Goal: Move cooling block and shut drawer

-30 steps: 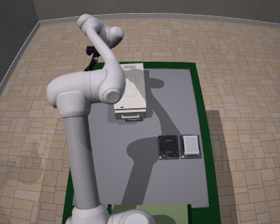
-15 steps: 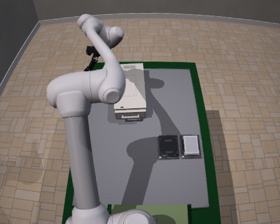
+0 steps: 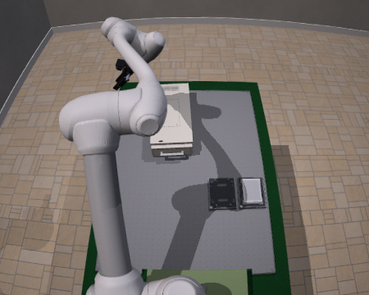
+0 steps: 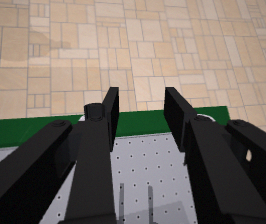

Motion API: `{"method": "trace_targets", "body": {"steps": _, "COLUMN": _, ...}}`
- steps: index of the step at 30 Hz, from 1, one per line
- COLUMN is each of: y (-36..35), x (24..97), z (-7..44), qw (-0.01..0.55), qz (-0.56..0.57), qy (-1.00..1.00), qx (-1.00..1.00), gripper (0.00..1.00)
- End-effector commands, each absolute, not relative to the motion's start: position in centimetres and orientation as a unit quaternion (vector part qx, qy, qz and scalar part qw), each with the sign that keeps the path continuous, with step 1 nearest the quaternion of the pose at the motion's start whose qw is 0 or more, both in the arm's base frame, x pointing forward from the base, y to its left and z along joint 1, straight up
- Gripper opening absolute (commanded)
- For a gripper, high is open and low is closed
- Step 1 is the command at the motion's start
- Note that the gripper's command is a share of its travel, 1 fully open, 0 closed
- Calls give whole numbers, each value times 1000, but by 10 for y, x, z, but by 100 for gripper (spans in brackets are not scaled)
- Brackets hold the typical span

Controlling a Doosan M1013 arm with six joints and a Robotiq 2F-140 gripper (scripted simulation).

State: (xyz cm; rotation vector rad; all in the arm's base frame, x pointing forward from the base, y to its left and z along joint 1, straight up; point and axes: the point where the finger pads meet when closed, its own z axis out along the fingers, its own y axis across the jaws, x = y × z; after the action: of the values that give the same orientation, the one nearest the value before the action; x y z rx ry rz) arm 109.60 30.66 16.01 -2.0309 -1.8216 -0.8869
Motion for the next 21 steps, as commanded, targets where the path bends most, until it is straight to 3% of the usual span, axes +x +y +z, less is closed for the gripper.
{"method": "trace_targets", "body": {"steps": 1, "y": 295, "x": 1084, "z": 168, "qw": 137, "qz": -297, "qy": -618, "qx": -715, "gripper": 35}}
{"method": "trace_targets", "body": {"steps": 21, "y": 256, "x": 1038, "z": 187, "qw": 141, "qz": -256, "qy": -564, "qx": -772, "gripper": 35}}
